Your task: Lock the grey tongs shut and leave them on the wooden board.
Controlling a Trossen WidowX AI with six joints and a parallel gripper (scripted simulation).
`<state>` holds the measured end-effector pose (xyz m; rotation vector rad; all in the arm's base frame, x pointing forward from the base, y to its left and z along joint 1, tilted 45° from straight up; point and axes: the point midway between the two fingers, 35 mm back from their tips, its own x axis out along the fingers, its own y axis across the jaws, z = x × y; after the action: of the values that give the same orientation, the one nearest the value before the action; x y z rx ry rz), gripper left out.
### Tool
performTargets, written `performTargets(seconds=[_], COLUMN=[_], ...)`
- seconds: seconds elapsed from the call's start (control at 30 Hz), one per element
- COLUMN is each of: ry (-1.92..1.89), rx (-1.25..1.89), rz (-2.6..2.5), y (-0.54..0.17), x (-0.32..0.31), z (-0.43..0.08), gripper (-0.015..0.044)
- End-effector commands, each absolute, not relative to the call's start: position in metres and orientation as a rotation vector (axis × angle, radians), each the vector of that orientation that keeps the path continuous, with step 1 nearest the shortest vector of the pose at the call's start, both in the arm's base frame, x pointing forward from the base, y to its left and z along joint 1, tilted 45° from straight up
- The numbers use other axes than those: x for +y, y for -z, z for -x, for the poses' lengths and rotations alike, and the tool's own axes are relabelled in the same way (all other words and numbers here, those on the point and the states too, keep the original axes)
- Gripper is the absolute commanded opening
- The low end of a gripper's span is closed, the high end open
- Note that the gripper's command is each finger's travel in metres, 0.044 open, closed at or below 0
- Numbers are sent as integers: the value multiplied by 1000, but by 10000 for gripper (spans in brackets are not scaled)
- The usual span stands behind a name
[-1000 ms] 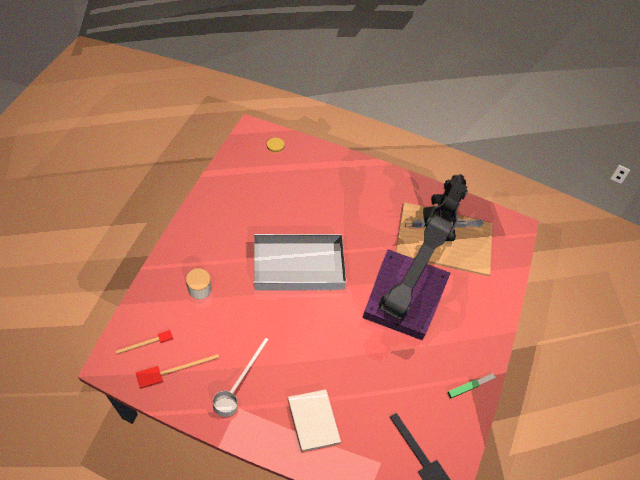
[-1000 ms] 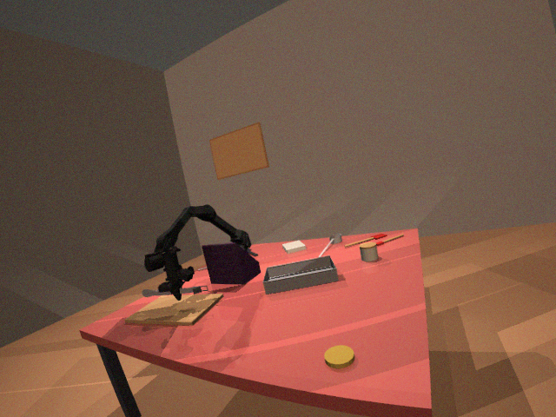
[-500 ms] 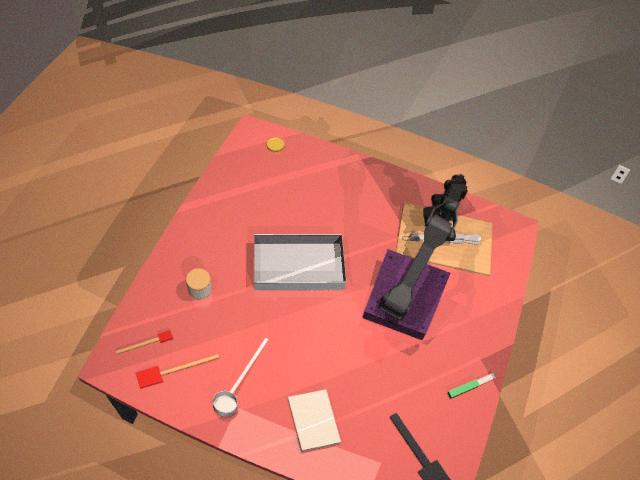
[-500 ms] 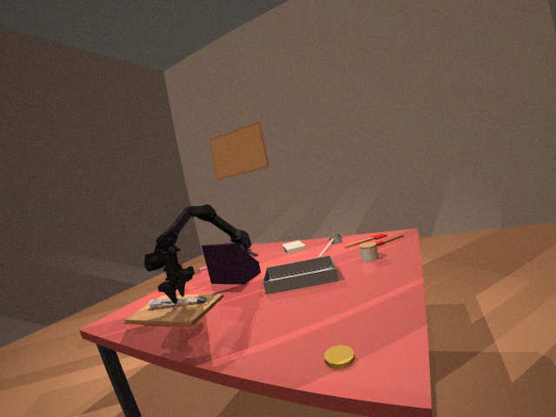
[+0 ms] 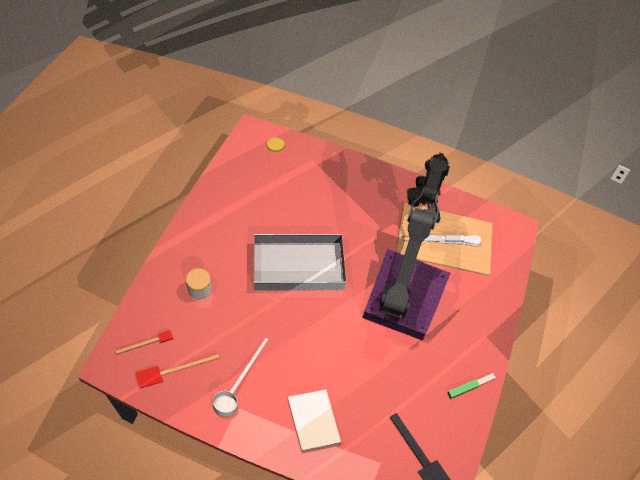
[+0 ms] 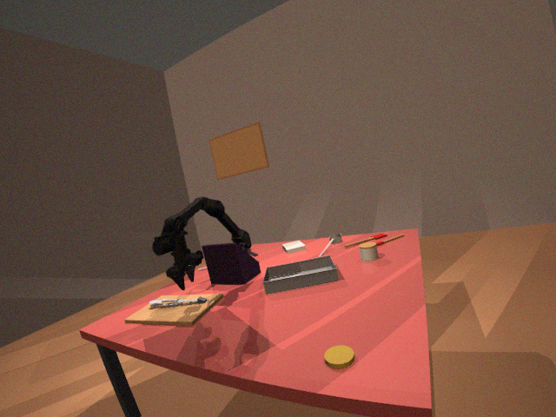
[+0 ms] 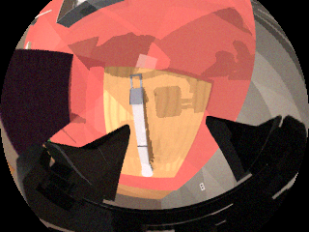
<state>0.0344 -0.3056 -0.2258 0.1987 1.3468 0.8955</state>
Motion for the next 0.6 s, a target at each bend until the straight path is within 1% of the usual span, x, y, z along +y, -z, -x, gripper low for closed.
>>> performTargets(seconds=[0.0,0.1,0.57], ry=[-902,-909,-909], rx=[1329,1319,1319], rz=[-208,-220,-220], y=[190,176,176], x=[-318,-319,-319], z=[-89,-109,-109], gripper=[440,440,440])
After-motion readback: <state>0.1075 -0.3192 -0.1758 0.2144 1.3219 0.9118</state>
